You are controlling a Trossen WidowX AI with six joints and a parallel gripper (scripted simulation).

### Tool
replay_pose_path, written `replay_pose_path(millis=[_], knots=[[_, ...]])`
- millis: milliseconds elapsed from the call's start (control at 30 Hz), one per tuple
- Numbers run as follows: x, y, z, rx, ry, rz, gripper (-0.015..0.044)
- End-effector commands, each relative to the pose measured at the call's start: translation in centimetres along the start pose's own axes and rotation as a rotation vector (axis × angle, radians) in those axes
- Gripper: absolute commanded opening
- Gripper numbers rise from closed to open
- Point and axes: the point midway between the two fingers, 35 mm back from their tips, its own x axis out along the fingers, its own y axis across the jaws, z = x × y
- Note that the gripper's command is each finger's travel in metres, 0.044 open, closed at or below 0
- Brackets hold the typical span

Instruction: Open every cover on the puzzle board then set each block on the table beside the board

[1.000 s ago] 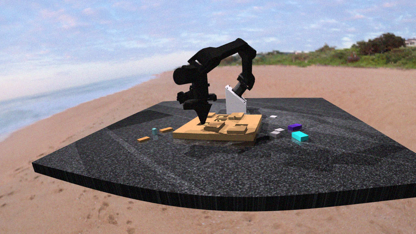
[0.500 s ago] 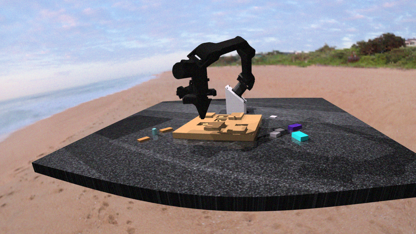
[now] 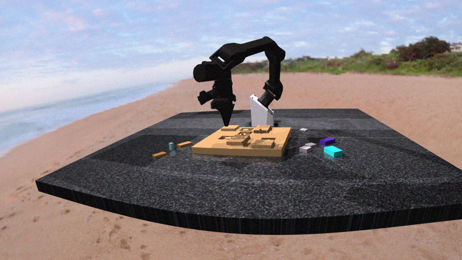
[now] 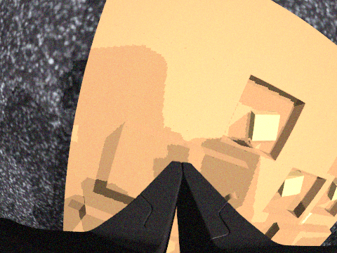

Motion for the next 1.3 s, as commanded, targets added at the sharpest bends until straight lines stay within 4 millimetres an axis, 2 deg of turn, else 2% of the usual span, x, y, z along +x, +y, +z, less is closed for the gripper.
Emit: replay_pose_path(millis=[0,533,1100,1267], knots=[[-0.5,-1.5,0.0,-0.14,-0.003,-0.002,0.0],[-1.6,-8.9,-2.0,-0.884,-0.004,-0.011,0.0],[-0.7,-17.7,-5.2,-1.696,0.005,-0.009,0.0],[-0.5,-18.5,-5.4,-1.765,0.006,-0.008,0.0]])
